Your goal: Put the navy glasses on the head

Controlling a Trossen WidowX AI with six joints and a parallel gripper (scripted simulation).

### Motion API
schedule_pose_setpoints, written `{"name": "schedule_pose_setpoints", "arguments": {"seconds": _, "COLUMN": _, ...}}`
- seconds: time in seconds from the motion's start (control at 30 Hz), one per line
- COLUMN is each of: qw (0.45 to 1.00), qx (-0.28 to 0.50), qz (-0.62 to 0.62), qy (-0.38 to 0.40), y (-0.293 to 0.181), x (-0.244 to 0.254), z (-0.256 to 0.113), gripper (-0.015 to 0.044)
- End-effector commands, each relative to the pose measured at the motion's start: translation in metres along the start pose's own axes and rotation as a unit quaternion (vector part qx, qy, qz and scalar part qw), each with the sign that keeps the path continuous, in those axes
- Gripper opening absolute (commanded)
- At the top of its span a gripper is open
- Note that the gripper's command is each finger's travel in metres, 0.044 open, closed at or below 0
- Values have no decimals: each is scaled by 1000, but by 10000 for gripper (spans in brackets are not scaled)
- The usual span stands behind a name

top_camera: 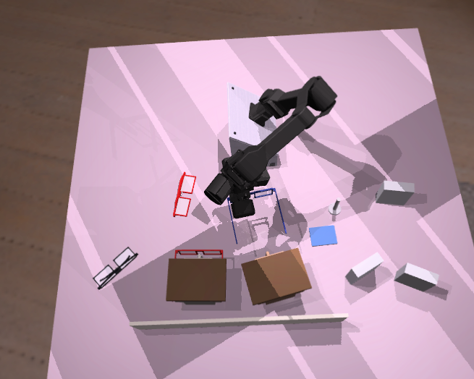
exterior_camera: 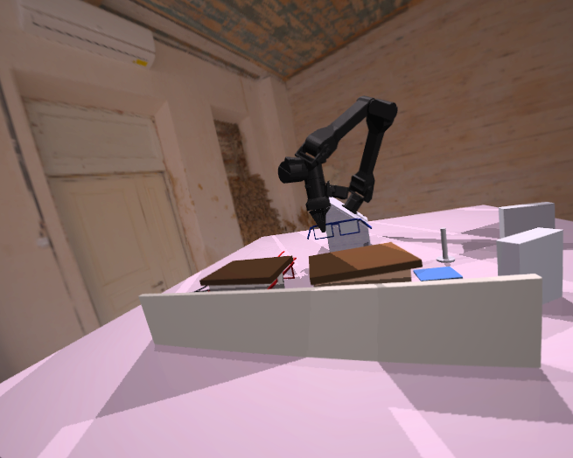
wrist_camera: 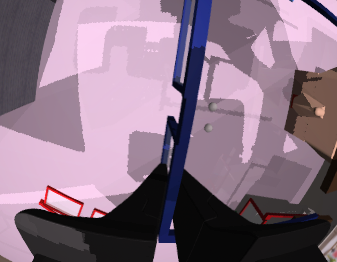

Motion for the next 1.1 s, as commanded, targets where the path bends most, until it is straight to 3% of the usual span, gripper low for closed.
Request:
{"name": "schedule_pose_setpoints", "arguments": {"seconds": 0.0, "qw": 999, "qx": -4, "qz": -29, "qy": -27, "y": -1, "x": 4, "z": 4, "gripper": 0}}
{"name": "schedule_pose_setpoints", "arguments": {"seconds": 1.07, "qw": 999, "qx": -8, "qz": -34, "qy": -3, "y": -1, "x": 1, "z": 47, "gripper": 0}}
Point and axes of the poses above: the point midway between the two fingers, 35 mm back from their tips, its own z axis out along the fingers, its own x axis across the jaws, y = z × x, the point moved 6 cm from there along -z, back along the fingers, and after that the axes turned 1 degree about z, right-handed, at the moved point
